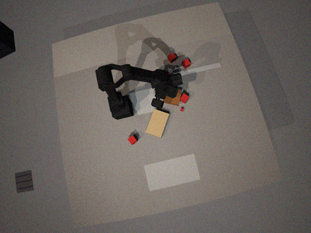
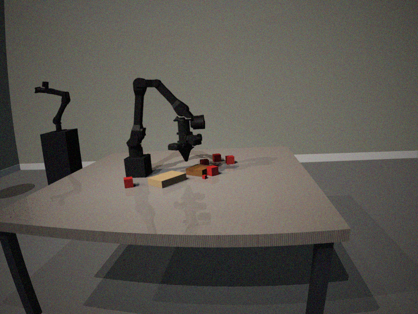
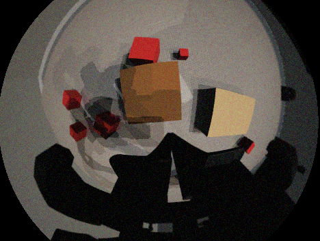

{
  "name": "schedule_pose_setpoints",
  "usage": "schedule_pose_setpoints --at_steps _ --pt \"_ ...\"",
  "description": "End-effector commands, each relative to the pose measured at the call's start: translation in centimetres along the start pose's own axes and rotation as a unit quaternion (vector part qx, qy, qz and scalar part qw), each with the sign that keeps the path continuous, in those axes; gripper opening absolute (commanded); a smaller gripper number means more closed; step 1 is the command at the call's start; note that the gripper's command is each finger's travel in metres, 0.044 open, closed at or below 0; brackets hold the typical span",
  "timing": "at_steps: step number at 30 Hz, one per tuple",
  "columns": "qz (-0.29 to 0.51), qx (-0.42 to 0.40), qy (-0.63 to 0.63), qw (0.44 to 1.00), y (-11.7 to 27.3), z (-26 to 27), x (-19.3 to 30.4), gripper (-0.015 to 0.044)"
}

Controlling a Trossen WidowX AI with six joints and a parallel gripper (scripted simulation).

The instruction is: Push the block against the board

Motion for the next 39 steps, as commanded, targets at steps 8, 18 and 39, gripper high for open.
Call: schedule_pose_setpoints --at_steps 8,18,39 --pt "-0.006 0.010 -0.168 0.986 0.2 -6.1 -2.6 0.0000" --pt "-0.006 0.011 -0.335 0.942 0.2 -11.7 -3.7 0.0000" --pt "-0.008 0.010 -0.649 0.761 0.3 -24.3 -2.0 0.0000"
Point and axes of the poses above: the point midway between the two fingers, 35 mm back from their tips, its own y axis back along the fingers, its own z axis across the jaws, x = y × z, the point moved 1 cm from there along y, back along the fingers, and after that the axes turned 10 degrees about y, right-handed, at the moved point
